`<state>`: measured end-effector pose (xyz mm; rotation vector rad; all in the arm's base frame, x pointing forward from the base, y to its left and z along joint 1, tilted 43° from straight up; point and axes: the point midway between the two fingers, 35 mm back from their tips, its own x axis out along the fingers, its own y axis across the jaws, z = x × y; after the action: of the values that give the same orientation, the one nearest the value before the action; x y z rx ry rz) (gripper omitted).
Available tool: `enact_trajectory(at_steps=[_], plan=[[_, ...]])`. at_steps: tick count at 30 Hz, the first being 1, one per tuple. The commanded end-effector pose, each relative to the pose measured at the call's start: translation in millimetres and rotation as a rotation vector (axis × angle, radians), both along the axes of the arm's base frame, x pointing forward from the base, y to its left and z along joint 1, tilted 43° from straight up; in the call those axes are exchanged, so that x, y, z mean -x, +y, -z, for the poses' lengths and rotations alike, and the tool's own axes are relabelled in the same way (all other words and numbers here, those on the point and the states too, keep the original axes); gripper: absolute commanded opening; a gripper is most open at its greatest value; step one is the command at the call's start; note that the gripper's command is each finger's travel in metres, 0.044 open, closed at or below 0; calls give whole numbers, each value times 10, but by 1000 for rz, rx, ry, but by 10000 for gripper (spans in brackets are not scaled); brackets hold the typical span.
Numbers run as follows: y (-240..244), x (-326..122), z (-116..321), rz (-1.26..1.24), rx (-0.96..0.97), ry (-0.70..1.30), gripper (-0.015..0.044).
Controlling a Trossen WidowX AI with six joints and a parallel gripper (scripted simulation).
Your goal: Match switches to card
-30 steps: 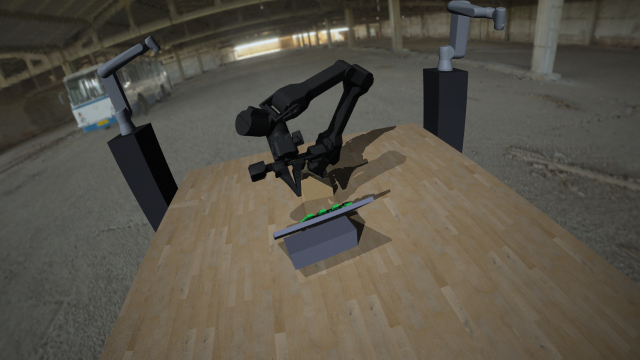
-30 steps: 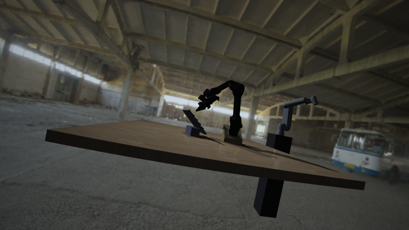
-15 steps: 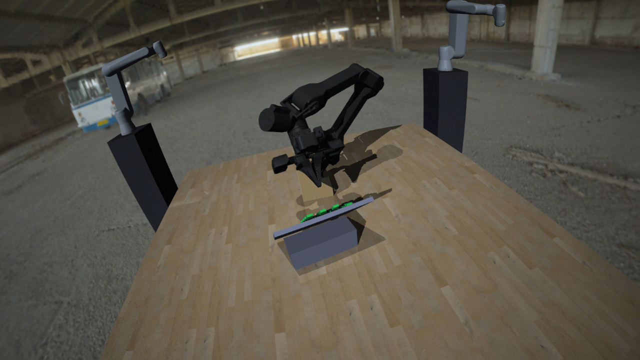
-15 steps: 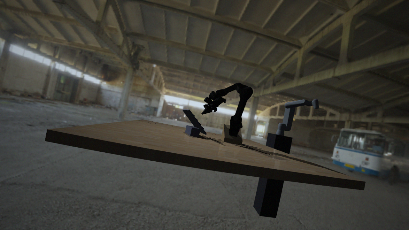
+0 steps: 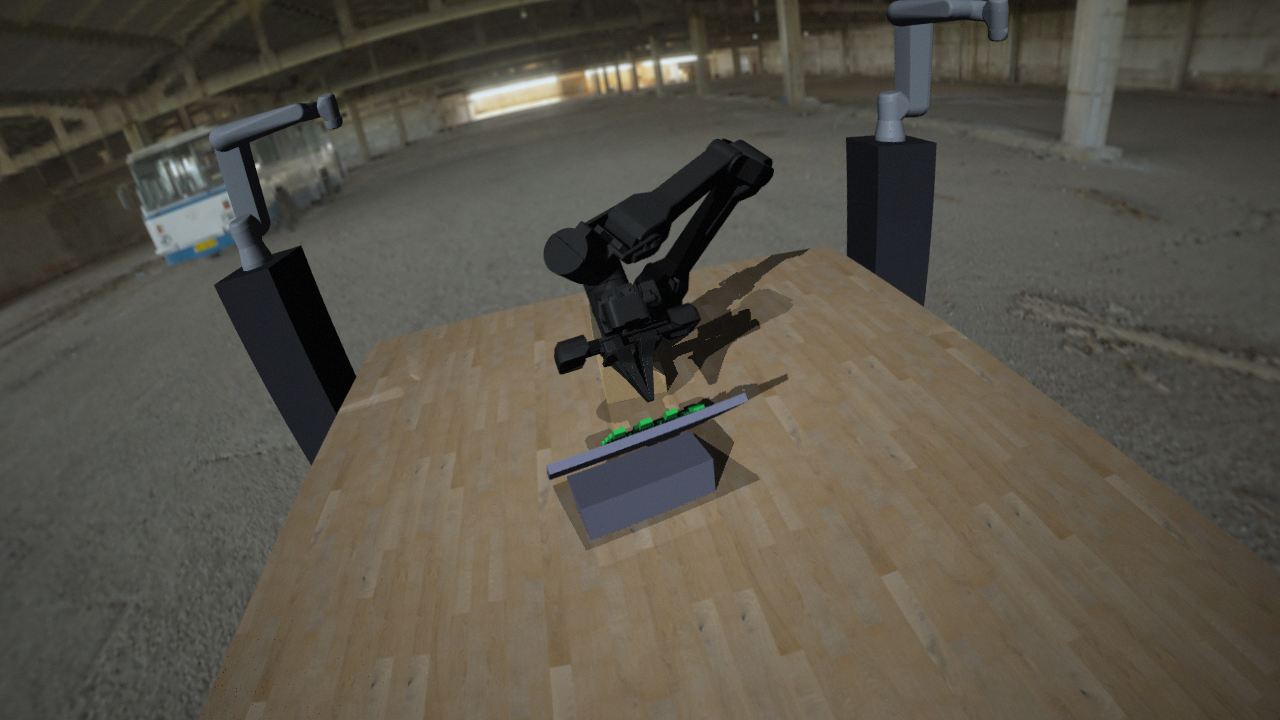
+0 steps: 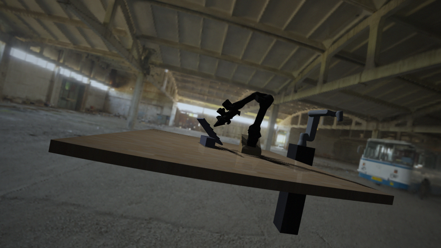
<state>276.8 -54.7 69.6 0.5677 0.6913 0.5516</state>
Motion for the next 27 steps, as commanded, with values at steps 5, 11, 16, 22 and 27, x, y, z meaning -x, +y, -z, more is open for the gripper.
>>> enact_trajectory(at_steps=[5, 11, 16, 22, 27], plan=[[76, -55, 30, 0, -8, -4, 0], [125, -105, 67, -1, -7, -3, 0], [159, -136, 88, 0, -7, -4, 0], [159, -136, 88, 0, -7, -4, 0], [159, -136, 88, 0, -7, -4, 0]])
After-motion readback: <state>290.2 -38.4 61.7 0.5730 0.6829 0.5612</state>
